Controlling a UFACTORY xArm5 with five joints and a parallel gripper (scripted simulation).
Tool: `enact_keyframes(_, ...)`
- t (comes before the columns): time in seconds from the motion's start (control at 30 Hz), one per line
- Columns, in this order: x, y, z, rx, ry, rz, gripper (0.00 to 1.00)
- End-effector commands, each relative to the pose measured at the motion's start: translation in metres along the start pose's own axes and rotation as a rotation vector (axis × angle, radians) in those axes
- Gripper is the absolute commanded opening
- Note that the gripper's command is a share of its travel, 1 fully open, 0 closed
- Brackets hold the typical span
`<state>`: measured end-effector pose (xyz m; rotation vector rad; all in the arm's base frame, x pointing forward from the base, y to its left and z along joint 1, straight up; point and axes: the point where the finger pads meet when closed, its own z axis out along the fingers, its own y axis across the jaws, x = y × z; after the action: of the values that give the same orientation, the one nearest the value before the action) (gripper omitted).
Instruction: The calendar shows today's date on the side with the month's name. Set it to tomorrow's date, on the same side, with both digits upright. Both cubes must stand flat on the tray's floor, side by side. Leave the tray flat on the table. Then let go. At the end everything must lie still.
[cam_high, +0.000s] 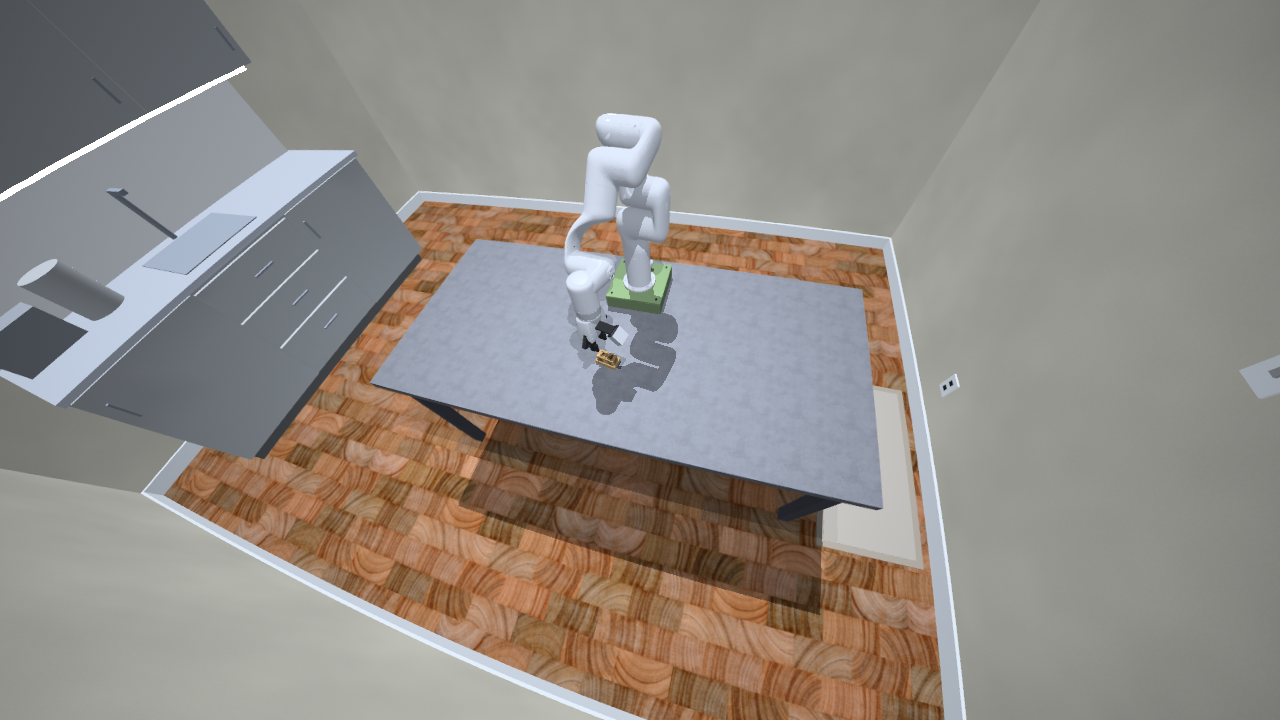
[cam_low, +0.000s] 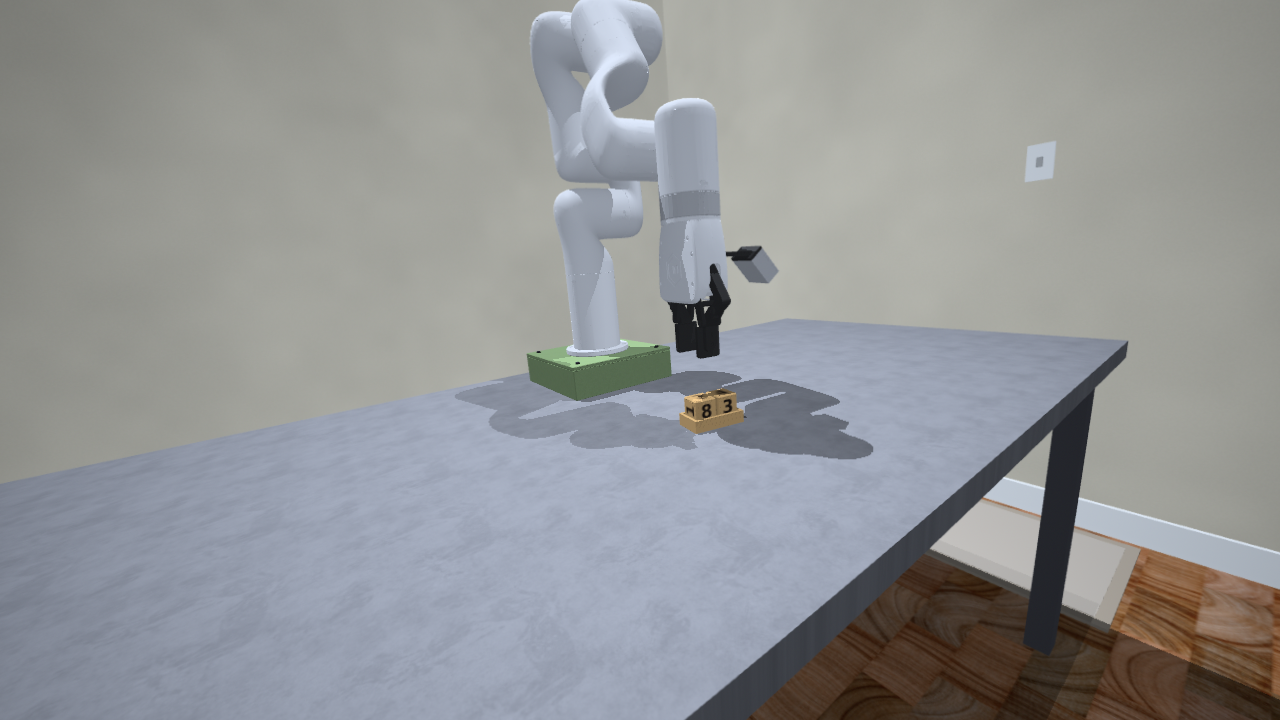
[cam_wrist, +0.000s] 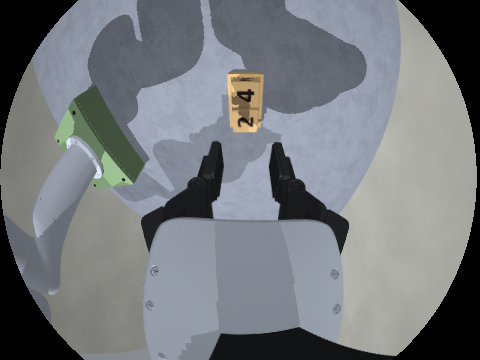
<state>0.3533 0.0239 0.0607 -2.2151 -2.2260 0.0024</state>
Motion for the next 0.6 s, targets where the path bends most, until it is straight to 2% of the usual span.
enact_keyframes(0.0, 0.0, 0.0, -0.0092, 0.0, 0.0, 0.0, 0.49)
enact_keyframes(0.1, 0.0, 0.0, -0.0095, 0.0, 0.0, 0.0, 0.49)
enact_keyframes(0.13, 0.0, 0.0, -0.0095, 0.0, 0.0, 0.0, 1.0)
enact_keyframes(0.57, 0.0, 0.0, -0.0095, 0.0, 0.0, 0.0, 1.0)
